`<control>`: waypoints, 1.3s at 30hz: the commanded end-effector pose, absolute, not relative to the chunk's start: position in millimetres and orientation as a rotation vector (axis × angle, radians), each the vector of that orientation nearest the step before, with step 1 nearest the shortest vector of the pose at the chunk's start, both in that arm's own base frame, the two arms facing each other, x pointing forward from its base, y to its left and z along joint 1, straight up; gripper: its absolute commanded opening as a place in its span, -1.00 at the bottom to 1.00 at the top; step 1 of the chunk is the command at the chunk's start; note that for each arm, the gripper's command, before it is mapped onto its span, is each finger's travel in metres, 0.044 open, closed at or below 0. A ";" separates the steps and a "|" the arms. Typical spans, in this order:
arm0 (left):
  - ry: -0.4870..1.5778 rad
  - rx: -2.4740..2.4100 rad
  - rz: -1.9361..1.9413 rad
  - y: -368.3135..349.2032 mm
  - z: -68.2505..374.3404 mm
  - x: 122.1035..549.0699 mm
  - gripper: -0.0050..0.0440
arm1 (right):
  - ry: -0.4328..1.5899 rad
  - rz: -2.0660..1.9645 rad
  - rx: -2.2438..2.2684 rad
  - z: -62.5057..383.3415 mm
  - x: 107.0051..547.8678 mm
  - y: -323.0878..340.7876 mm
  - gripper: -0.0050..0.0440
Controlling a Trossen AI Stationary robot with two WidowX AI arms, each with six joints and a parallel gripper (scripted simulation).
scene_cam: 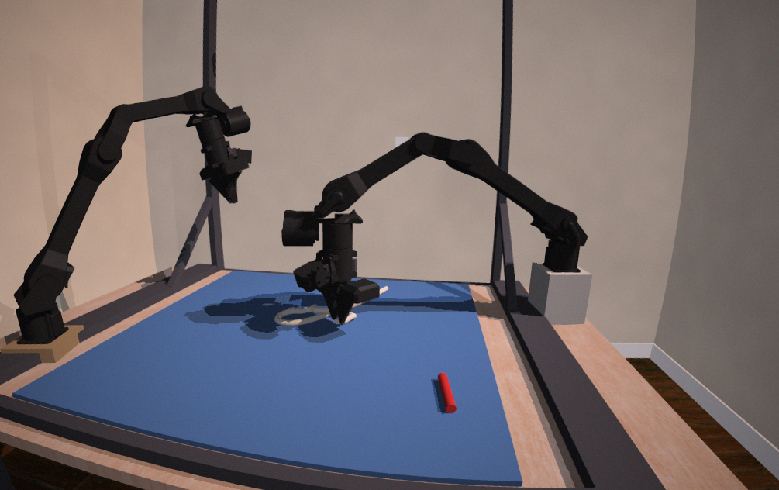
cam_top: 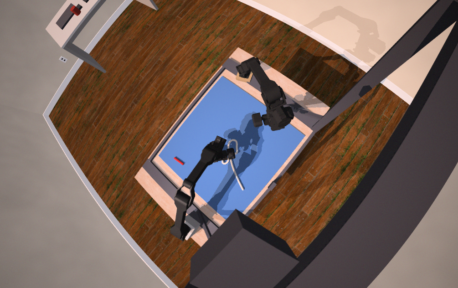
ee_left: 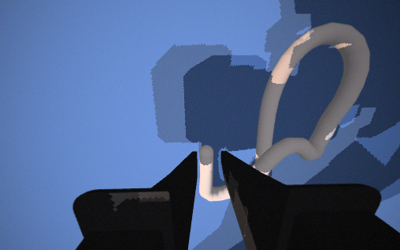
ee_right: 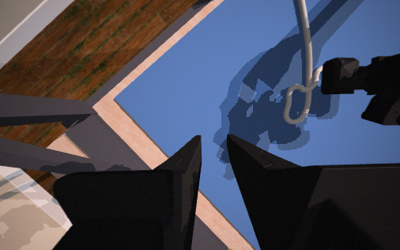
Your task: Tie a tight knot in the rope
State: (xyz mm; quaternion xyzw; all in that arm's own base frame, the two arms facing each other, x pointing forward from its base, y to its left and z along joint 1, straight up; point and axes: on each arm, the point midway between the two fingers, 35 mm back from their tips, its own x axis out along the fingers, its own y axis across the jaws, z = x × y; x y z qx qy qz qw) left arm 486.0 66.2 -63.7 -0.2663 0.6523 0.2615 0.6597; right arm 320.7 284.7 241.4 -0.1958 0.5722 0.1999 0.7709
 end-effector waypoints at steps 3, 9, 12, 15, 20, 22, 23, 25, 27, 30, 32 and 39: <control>1.446 -0.607 0.591 67.3 -54.1 491.4 -0.39 | 1.214 0.436 -0.410 252.7 319.1 282.8 -0.39; 1.446 -0.607 0.591 67.3 -54.1 491.4 -0.49 | 1.214 0.436 -0.410 252.7 319.1 282.8 -0.39; 1.446 -0.607 0.591 67.3 -54.1 491.4 -0.65 | 1.214 0.436 -0.410 252.7 319.1 282.8 -0.39; 1.446 -0.607 0.591 67.3 -54.1 491.4 -0.65 | 1.214 0.436 -0.410 252.7 319.1 282.8 -0.39; 1.446 -0.607 0.591 67.3 -54.1 491.4 -0.65 | 1.214 0.436 -0.410 252.7 319.1 282.8 -0.39; 1.446 -0.607 0.591 67.3 -54.1 491.4 -0.65 | 1.214 0.436 -0.410 252.7 319.1 282.8 -0.39; 1.446 -0.607 0.591 67.3 -54.1 491.4 -0.65 | 1.214 0.436 -0.410 252.7 319.1 282.8 -0.39; 1.446 -0.607 0.591 67.3 -54.1 491.4 -0.65 | 1.214 0.436 -0.410 252.7 319.1 282.8 -0.39; 1.446 -0.607 0.591 67.3 -54.1 491.4 -0.65 | 1.214 0.436 -0.410 252.7 319.1 282.8 -0.39; 1.446 -0.607 0.591 67.3 -54.1 491.4 -0.65 | 1.214 0.436 -0.410 252.7 319.1 282.8 -0.39; 1.446 -0.607 0.591 67.3 -54.1 491.4 -0.65 | 1.214 0.436 -0.410 252.7 319.1 282.8 -0.39; 1.365 -0.847 0.822 67.3 -53.2 491.3 -0.65 | 1.214 0.436 -0.410 252.7 319.1 282.8 -0.39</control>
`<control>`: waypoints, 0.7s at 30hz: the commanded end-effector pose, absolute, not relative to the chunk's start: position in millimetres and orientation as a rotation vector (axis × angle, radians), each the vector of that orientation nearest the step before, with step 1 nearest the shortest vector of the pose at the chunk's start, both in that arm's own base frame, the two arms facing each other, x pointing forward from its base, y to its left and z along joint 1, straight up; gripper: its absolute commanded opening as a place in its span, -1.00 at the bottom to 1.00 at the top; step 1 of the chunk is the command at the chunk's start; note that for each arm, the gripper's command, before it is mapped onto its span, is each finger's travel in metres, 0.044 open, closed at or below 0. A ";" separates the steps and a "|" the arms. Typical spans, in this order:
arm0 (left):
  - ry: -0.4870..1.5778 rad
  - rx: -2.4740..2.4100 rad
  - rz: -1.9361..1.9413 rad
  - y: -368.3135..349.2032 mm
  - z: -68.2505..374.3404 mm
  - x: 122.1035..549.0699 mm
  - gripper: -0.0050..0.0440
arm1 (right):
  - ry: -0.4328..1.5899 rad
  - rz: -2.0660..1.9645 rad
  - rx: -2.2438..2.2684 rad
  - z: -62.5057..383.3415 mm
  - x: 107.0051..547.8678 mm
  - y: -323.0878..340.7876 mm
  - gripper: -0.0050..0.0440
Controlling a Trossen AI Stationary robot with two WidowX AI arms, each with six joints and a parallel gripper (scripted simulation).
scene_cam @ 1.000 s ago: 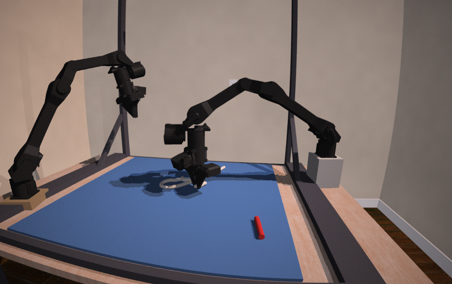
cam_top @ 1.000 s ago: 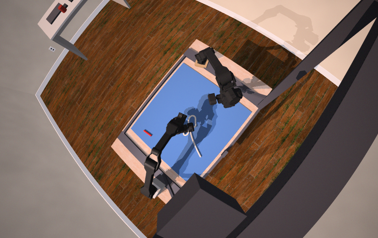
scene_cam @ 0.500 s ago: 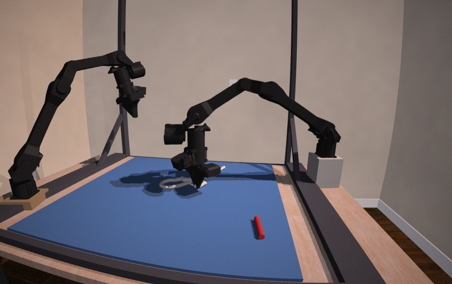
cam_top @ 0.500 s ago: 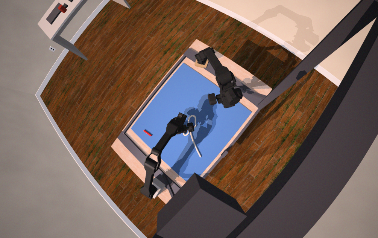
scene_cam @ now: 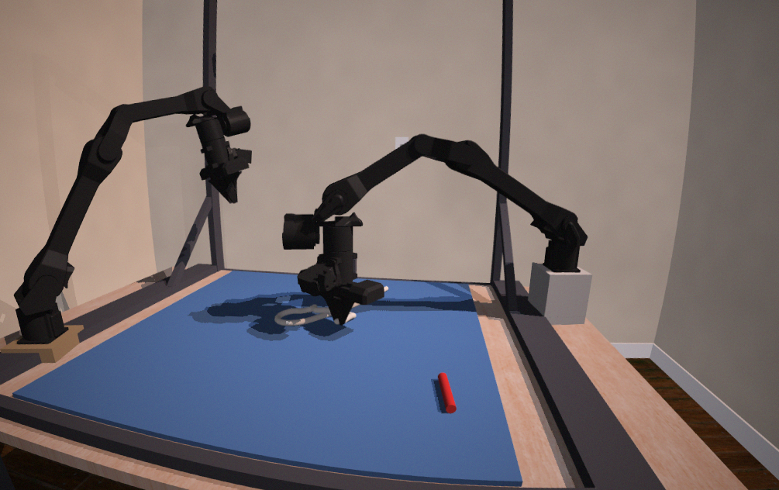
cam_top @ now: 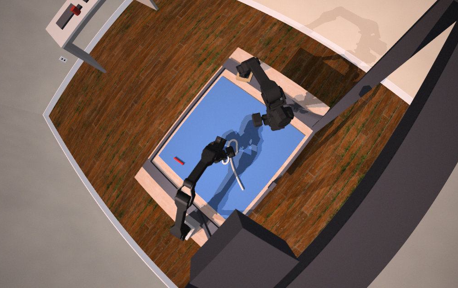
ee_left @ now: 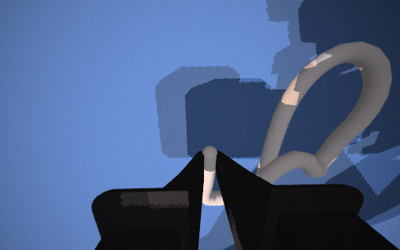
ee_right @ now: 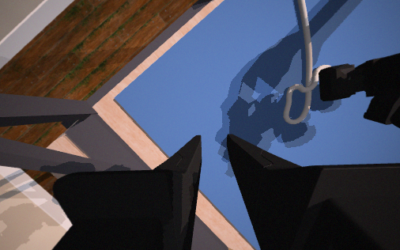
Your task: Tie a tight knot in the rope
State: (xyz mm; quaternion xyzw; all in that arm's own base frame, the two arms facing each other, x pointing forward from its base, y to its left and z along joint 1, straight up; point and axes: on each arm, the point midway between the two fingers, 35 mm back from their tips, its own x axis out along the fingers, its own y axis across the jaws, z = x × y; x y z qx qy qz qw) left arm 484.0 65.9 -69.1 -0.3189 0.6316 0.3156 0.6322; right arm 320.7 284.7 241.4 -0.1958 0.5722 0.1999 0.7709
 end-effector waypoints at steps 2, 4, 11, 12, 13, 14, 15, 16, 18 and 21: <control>1.365 -0.847 0.822 67.3 -53.2 491.3 -0.65 | 1.214 0.436 -0.410 252.7 319.1 282.8 -0.39; 1.304 -0.988 0.956 67.3 -52.6 491.3 -0.65 | 1.214 0.436 -0.410 252.7 319.1 282.8 -0.39; 1.132 -1.293 1.248 67.3 -51.5 491.2 -0.65 | 1.214 0.436 -0.410 252.7 319.1 282.8 -0.39; 1.109 -1.326 1.281 67.3 -51.3 491.2 -0.65 | 1.214 0.436 -0.410 252.7 319.1 282.8 -0.39; 1.092 -1.351 1.304 67.3 -51.2 491.2 -0.65 | 1.214 0.436 -0.410 252.7 319.1 282.8 -0.39; 1.081 -1.366 1.319 67.3 -51.2 491.2 -0.65 | 1.214 0.436 -0.410 252.7 319.1 282.8 -0.39; 1.077 -1.372 1.324 67.3 -51.2 491.2 -0.65 | 1.214 0.436 -0.410 252.7 319.1 282.8 -0.39; 1.077 -1.372 1.325 67.3 -51.2 491.2 -0.65 | 1.214 0.436 -0.410 252.7 319.1 282.8 -0.39; 1.077 -1.372 1.325 67.3 -51.2 491.2 -0.65 | 1.214 0.436 -0.410 252.7 319.1 282.8 -0.39; 1.077 -1.372 1.325 67.3 -51.2 491.2 -0.65 | 1.214 0.436 -0.410 252.7 319.1 282.8 -0.39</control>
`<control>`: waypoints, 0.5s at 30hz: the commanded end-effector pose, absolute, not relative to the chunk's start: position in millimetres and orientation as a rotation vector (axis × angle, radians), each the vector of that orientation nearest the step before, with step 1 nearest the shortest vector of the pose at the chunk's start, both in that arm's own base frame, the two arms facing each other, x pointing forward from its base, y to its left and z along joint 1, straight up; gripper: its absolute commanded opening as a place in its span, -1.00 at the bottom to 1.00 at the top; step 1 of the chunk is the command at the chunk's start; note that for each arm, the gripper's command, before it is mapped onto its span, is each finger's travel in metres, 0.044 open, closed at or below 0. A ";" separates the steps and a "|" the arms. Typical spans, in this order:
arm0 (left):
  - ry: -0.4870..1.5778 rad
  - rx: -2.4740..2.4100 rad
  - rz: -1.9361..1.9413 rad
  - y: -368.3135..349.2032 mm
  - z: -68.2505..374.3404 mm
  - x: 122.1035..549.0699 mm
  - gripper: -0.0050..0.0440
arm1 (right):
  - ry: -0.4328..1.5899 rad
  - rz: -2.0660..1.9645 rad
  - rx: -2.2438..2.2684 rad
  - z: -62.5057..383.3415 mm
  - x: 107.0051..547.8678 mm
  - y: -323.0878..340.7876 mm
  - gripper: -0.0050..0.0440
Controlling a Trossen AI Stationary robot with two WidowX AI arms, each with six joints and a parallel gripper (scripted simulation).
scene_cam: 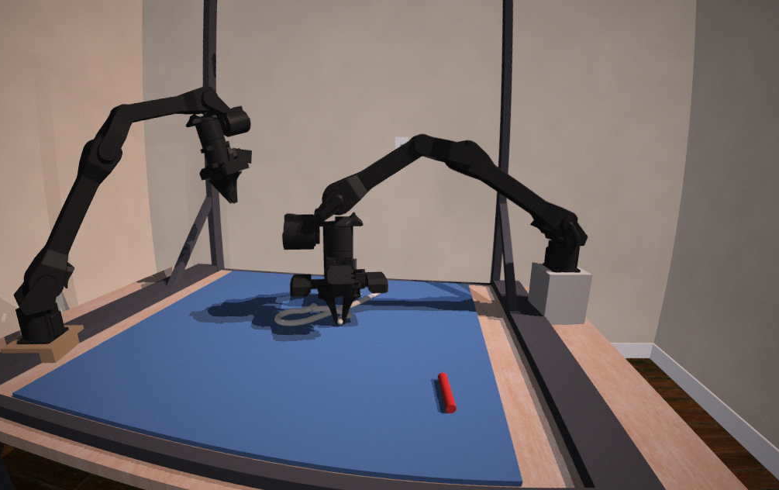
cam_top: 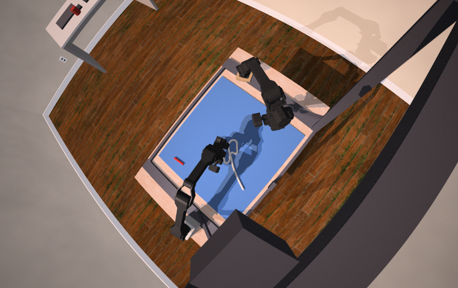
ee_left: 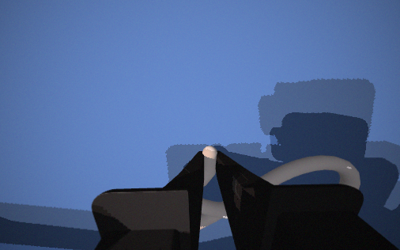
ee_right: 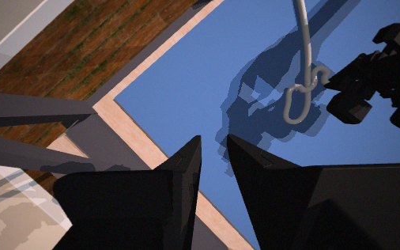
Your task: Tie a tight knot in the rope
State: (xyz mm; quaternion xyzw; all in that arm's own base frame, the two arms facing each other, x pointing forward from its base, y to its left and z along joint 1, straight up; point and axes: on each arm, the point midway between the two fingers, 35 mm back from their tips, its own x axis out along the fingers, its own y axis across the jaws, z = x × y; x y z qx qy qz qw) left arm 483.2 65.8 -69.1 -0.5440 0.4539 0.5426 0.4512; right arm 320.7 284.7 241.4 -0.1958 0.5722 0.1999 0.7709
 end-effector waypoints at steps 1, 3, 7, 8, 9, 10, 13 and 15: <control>1.077 -1.372 1.325 67.3 -51.2 491.2 -0.65 | 1.214 0.436 -0.410 252.7 319.1 282.8 -0.39; 1.077 -1.372 1.325 67.3 -51.2 491.2 -0.65 | 1.214 0.436 -0.410 252.7 319.1 282.8 -0.39; 1.077 -1.372 1.325 68.3 -51.2 490.8 -0.65 | 1.214 0.436 -0.410 252.7 319.1 282.8 -0.39; 1.077 -1.372 1.325 69.4 -51.2 490.3 -0.65 | 1.214 0.436 -0.410 252.7 319.1 282.8 -0.39; 1.077 -1.372 1.325 70.9 -51.2 489.7 -0.65 | 1.214 0.436 -0.410 252.7 319.1 282.8 -0.39; 1.077 -1.372 1.325 72.0 -51.2 489.2 -0.65 | 1.214 0.436 -0.410 252.7 319.1 282.8 -0.39; 1.077 -1.372 1.325 73.2 -51.3 488.7 -0.65 | 1.214 0.436 -0.410 252.7 319.1 282.8 -0.39; 1.077 -1.372 1.325 73.2 -51.3 488.7 -0.65 | 1.214 0.436 -0.410 252.7 319.1 282.8 -0.39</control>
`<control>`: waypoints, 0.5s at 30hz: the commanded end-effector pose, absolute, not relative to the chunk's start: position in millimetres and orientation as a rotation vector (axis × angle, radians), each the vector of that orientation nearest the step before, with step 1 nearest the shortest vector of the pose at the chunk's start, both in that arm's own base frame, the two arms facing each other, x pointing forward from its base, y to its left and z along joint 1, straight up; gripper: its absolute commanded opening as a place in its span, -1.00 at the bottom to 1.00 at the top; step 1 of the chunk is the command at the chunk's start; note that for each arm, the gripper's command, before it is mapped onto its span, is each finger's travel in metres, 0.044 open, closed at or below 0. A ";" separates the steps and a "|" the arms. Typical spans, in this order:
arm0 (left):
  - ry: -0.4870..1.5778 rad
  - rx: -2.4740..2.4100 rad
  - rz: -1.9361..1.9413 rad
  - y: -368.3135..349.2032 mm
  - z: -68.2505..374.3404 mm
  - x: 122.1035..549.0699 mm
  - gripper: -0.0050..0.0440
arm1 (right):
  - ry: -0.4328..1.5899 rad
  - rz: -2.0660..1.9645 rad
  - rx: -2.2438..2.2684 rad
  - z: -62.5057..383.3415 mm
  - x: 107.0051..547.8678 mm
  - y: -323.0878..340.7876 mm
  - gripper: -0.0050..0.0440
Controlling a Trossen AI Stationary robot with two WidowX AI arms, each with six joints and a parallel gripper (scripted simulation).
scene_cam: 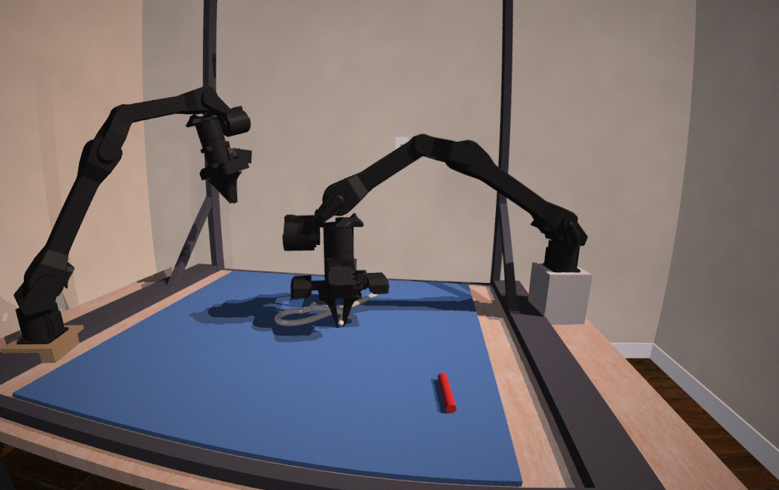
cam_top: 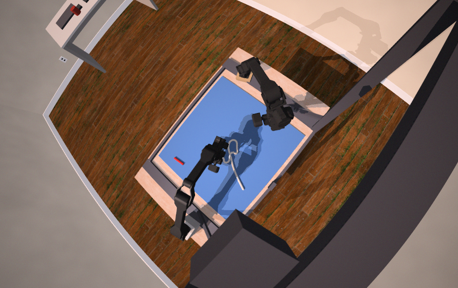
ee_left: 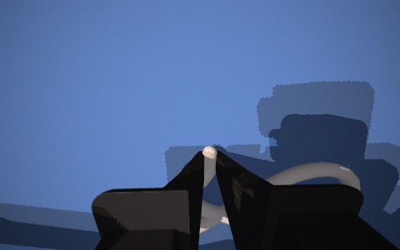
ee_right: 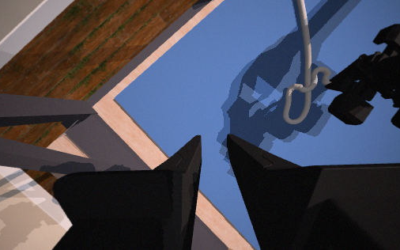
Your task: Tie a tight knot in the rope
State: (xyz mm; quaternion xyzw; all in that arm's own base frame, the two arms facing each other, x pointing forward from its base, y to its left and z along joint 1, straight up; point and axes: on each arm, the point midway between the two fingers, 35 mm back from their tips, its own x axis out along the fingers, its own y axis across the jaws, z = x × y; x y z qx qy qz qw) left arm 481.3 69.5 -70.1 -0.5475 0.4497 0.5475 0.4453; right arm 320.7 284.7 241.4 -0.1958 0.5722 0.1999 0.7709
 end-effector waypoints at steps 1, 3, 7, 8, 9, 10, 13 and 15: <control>1.077 -1.372 1.325 73.9 -51.3 488.4 -0.65 | 1.214 0.436 -0.410 252.7 319.1 282.8 -0.39; 1.076 -1.372 1.325 76.6 -51.3 487.3 -0.65 | 1.214 0.436 -0.410 252.7 319.1 282.8 -0.39; 1.076 -1.372 1.326 78.9 -51.4 486.3 -0.65 | 1.214 0.436 -0.410 252.7 319.1 282.8 -0.39; 1.076 -1.371 1.326 79.6 -51.4 486.0 -0.65 | 1.214 0.436 -0.410 252.7 319.1 282.8 -0.39; 1.076 -1.371 1.326 80.8 -51.4 485.6 -0.65 | 1.214 0.436 -0.410 252.7 319.1 282.8 -0.39; 1.076 -1.371 1.326 82.3 -51.4 484.9 -0.65 | 1.214 0.436 -0.410 252.7 319.1 282.8 -0.39; 1.076 -1.371 1.326 84.4 -51.5 484.0 -0.65 | 1.214 0.436 -0.410 252.7 319.1 282.8 -0.39; 1.076 -1.371 1.326 85.3 -51.5 483.7 -0.65 | 1.214 0.436 -0.410 252.7 319.1 282.8 -0.39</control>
